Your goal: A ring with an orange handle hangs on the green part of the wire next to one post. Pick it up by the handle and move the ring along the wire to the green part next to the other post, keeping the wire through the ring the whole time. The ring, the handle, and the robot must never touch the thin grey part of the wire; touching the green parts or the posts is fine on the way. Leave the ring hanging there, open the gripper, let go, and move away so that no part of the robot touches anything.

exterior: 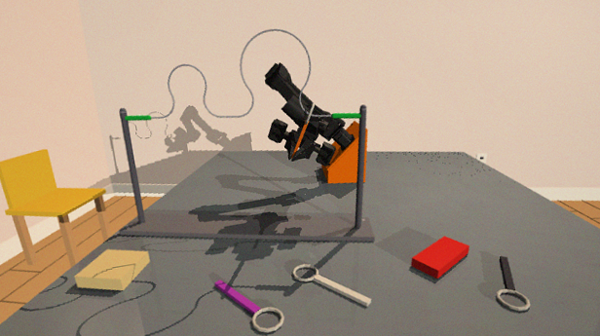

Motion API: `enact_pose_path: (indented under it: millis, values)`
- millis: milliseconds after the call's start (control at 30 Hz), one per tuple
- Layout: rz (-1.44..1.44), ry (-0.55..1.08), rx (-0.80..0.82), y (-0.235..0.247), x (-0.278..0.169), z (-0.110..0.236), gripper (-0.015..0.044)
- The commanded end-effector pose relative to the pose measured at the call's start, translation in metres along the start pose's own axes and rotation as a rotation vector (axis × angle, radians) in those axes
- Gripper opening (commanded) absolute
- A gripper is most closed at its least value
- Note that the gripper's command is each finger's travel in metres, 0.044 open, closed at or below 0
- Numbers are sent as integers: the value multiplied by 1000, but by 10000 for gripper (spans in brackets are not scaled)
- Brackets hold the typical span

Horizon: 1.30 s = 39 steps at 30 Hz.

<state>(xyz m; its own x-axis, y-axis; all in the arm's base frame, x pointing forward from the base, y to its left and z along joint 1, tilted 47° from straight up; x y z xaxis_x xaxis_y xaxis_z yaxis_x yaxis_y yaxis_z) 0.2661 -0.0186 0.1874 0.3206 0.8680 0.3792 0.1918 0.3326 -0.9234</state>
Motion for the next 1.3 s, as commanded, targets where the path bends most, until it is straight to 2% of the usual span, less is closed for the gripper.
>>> enact_pose_path:
  millis: [0, 600, 1267]
  values:
    - [-68, 16, 39, 11, 0, 2, -150]
    - [-292, 45, 140, 45, 11, 11, -150]
    - [-338, 50, 161, 66, 19, 18, -150]
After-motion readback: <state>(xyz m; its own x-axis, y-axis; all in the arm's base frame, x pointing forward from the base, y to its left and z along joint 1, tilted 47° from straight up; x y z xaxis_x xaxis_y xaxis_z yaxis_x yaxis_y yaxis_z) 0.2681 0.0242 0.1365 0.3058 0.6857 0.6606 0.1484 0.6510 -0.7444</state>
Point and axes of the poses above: the point midway between the two fingers, 35 mm back from their tips, its own z axis back along the fingers, its own y axis across the jaws, x = y × z, the point moved 10 cm from there along z, back along the fingers
